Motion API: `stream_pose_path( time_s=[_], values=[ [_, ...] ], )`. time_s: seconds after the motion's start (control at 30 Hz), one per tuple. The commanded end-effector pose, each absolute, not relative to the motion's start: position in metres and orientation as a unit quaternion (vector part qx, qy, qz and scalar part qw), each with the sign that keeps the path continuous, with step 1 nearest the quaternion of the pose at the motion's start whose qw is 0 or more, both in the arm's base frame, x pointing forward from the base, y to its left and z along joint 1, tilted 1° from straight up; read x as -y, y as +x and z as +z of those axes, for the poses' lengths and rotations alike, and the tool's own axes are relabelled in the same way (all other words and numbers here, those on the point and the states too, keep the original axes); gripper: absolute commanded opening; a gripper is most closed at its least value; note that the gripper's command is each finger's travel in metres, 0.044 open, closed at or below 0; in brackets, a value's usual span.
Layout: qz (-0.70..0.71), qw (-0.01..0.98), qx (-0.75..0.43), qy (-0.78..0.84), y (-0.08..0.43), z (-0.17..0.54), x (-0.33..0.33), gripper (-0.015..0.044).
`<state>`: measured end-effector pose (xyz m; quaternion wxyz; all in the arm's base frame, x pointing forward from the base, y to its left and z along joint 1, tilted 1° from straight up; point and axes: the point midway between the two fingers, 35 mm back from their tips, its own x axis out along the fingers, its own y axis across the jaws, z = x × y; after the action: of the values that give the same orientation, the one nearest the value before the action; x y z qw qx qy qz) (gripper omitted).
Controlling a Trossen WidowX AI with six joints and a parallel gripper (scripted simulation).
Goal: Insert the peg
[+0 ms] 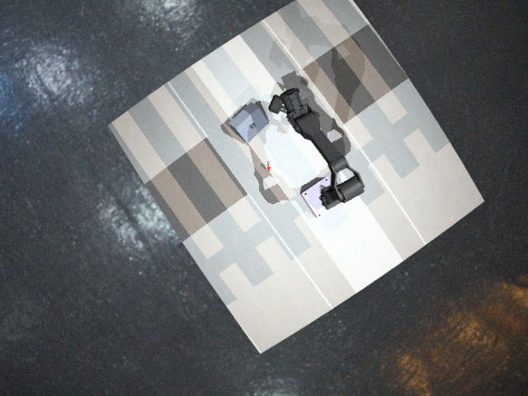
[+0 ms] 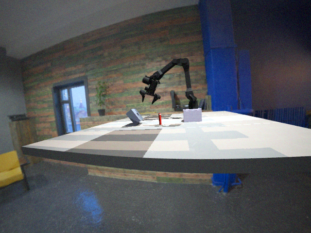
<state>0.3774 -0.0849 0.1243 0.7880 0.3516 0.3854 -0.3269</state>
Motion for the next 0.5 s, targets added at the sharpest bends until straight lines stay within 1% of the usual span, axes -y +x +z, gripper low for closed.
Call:
stream_pose_path(
  time_s=[0.0,0.47],
  values=[
    [-0.316,0.779,-0.412,0.352,0.373,0.114,0.064,0.044],
    [-0.282,0.749,-0.495,0.34,0.351,0.09,-0.006,0.044]
  ],
)
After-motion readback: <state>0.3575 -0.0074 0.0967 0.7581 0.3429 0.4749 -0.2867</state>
